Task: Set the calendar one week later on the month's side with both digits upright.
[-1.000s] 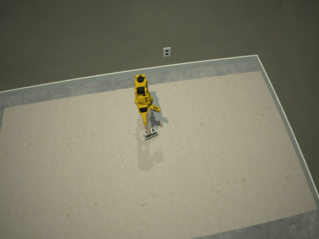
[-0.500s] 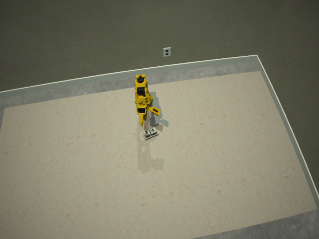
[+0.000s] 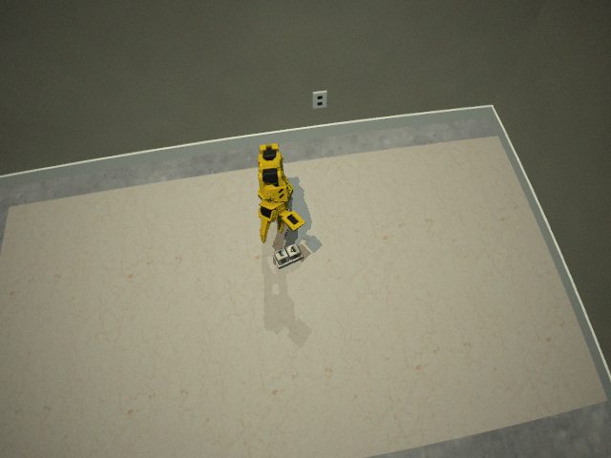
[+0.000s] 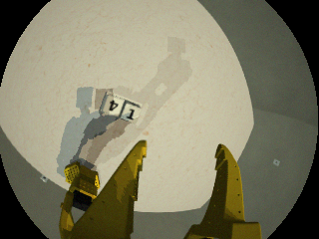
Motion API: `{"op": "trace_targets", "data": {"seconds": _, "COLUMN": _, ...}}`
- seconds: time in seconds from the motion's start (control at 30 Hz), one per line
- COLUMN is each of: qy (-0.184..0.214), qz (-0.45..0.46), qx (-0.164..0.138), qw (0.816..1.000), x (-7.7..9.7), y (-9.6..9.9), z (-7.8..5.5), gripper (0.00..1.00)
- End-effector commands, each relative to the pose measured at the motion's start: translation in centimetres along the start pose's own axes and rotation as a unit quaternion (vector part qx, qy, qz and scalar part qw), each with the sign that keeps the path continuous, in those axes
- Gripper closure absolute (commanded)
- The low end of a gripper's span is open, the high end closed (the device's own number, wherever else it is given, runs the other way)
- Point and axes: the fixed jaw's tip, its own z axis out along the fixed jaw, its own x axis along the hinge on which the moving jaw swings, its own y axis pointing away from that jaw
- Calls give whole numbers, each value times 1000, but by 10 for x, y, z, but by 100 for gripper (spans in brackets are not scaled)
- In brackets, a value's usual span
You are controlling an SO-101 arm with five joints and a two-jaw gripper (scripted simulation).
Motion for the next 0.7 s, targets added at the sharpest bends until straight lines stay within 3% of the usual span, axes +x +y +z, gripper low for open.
{"op": "trace_targets", "data": {"seconds": 0.0, "qy": -12, "qz": 45, "qx": 7, "qw": 999, "x": -6, "y": -2, "z": -6, "gripper": 65}}
{"op": "trace_targets", "data": {"seconds": 0.27, "qy": -14, "qz": 212, "qx": 4, "qw": 977, "x": -11, "y": -5, "z": -5, "gripper": 65}}
{"op": "trace_targets", "data": {"seconds": 0.5, "qy": -15, "qz": 353, "qx": 2, "qw": 936, "x": -16, "y": -8, "z": -4, "gripper": 65}}
{"op": "trace_targets", "data": {"seconds": 0.57, "qy": -15, "qz": 353, "qx": 2, "qw": 936, "x": -16, "y": -8, "z": -4, "gripper": 65}}
{"op": "trace_targets", "data": {"seconds": 0.67, "qy": -15, "qz": 410, "qx": 1, "qw": 912, "x": -18, "y": -9, "z": -4, "gripper": 65}}
